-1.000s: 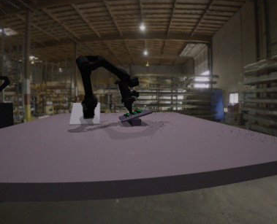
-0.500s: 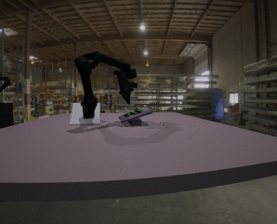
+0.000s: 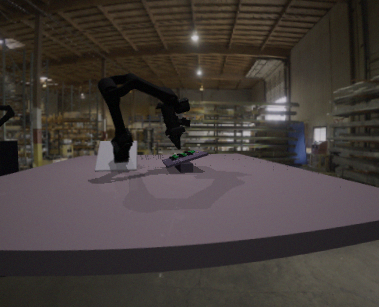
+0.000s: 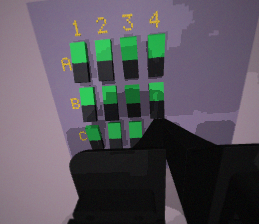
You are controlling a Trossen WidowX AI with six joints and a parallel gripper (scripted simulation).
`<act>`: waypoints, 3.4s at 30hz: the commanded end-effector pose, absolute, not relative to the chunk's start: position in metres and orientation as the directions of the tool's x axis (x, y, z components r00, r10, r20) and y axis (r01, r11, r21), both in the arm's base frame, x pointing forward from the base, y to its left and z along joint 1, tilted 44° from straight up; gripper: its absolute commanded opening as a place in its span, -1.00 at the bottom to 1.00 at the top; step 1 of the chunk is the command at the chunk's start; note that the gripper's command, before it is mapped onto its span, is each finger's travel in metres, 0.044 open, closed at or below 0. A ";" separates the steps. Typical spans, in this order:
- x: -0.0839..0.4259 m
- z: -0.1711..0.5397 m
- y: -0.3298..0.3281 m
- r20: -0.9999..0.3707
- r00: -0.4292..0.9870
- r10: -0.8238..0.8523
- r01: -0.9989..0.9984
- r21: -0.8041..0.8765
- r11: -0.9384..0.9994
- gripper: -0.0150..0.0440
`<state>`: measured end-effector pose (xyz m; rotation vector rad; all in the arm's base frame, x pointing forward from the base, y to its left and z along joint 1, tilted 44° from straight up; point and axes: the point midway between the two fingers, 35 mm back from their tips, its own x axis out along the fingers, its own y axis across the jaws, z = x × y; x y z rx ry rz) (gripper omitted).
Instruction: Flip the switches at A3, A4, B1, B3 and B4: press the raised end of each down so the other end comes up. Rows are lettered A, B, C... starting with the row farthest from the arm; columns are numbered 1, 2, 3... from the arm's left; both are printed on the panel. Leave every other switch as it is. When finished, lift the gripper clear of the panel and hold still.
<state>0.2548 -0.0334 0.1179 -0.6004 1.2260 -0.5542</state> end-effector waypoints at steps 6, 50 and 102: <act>0.257 0.110 -0.044 -0.685 0.251 -0.684 0.070 -0.692 0.718 -0.49; 0.260 0.101 -0.054 -0.684 0.251 -0.685 0.070 -0.693 0.718 -0.49; 0.257 0.125 0.019 -0.693 0.225 -0.685 0.068 -0.690 0.721 -0.49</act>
